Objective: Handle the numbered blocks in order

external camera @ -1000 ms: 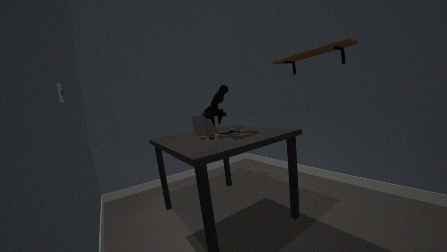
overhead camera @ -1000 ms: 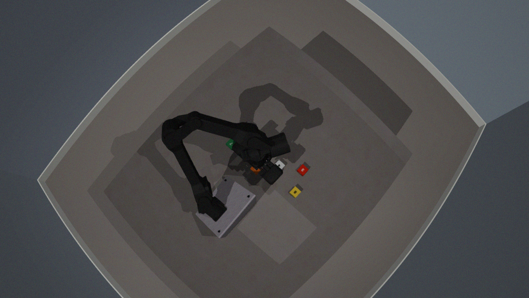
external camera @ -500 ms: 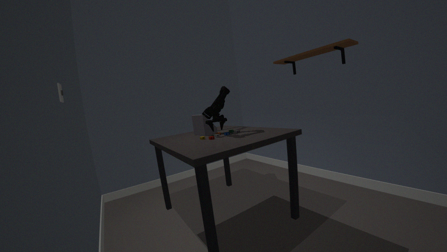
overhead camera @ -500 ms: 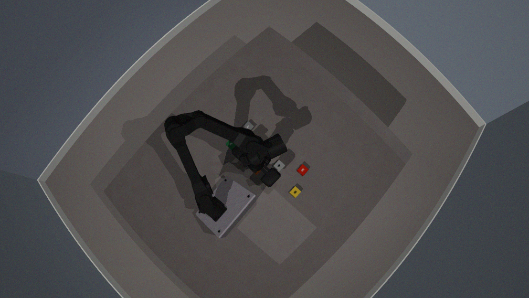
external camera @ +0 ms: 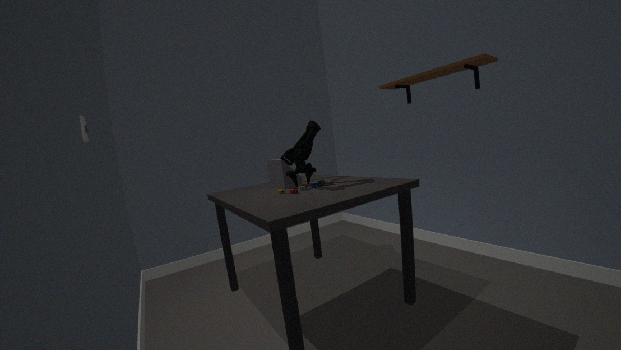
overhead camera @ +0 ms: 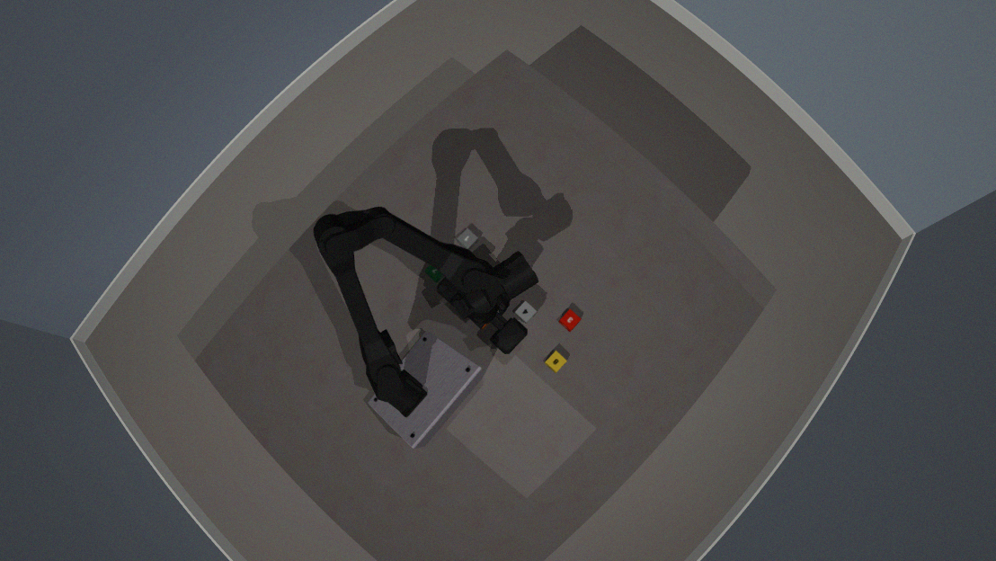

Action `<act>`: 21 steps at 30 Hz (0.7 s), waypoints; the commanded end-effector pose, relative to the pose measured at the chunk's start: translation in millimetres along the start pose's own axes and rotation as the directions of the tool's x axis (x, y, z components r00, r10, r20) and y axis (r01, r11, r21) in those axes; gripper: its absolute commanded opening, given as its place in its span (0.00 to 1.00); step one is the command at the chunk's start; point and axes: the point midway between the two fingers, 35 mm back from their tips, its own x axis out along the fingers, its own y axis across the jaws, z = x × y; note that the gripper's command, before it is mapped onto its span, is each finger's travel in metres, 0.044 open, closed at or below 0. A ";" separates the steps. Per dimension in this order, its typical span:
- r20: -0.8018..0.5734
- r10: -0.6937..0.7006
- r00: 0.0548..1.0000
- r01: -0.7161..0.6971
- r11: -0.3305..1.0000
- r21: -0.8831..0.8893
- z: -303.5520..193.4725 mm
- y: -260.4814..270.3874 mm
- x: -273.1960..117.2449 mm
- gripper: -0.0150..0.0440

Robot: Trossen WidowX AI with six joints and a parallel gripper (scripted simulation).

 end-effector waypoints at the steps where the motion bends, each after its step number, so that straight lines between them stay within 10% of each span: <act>1: 0.000 0.007 1.000 -0.007 1.000 0.008 -0.9 0.9 4.6 0.93; 12: 0.000 0.007 1.000 -0.007 1.000 0.008 -0.9 0.9 4.6 0.46; 21: 0.000 0.007 1.000 -0.007 1.000 0.008 -0.9 0.9 4.6 0.46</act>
